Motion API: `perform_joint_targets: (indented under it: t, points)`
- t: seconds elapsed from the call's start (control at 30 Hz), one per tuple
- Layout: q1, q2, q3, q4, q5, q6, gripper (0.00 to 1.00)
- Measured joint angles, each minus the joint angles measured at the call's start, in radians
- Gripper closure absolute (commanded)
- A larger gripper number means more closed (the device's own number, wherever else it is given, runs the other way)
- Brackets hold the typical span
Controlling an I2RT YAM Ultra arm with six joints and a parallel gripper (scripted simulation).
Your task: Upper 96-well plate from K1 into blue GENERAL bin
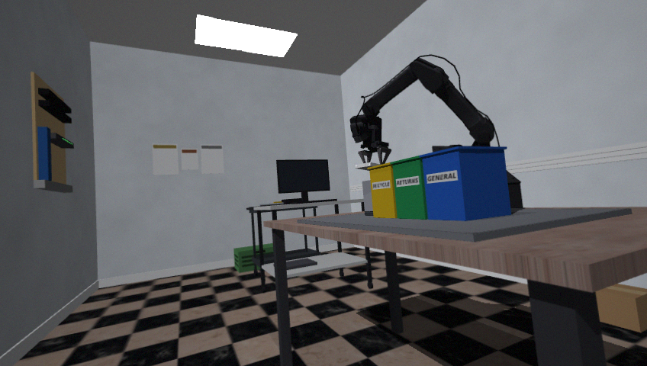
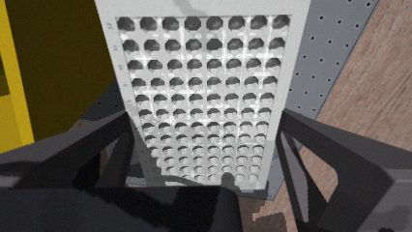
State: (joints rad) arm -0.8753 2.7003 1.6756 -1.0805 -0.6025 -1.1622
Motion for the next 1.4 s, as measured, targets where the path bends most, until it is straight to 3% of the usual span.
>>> perform_joint_targets:
  t: [0.17,0.37,0.67,1.4]
  points:
    - [-0.039,-0.010,0.006,-0.075,0.076,-0.007,1.00]
    - [-0.055,-0.010,0.031,-0.122,0.110,-0.016,1.00]
    - [-0.063,-0.010,0.074,-0.173,0.122,-0.030,1.00]
    - [-0.064,-0.010,0.075,-0.190,0.124,-0.031,1.00]
